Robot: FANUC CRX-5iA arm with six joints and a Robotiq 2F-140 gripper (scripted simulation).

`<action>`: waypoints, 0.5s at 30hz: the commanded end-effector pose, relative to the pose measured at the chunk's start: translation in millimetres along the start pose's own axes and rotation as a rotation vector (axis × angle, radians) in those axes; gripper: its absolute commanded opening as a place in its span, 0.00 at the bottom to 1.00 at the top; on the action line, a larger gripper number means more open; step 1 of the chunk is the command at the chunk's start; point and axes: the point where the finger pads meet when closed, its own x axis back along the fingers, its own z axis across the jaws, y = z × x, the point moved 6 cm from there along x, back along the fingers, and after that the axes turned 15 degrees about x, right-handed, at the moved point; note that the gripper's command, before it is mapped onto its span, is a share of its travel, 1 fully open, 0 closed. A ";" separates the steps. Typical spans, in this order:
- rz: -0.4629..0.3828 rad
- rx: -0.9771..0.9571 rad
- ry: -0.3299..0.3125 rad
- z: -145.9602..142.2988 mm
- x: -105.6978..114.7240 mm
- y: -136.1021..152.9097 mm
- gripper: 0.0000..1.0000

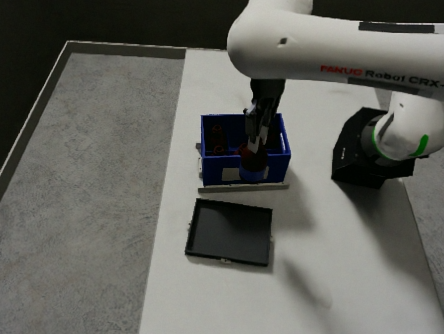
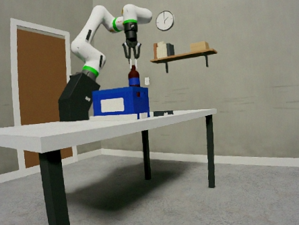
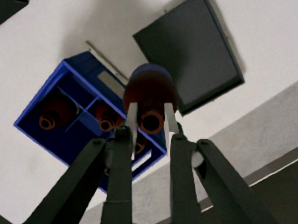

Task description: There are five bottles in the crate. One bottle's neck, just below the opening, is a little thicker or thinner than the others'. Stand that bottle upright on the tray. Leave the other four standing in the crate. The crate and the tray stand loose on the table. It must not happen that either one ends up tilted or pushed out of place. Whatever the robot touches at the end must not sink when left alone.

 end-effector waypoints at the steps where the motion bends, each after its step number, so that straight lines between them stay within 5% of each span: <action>1: -0.001 0.000 -0.001 6.3 0.6 0.9 0.10; 15: -0.001 0.000 -0.001 33.4 0.6 3.1 0.10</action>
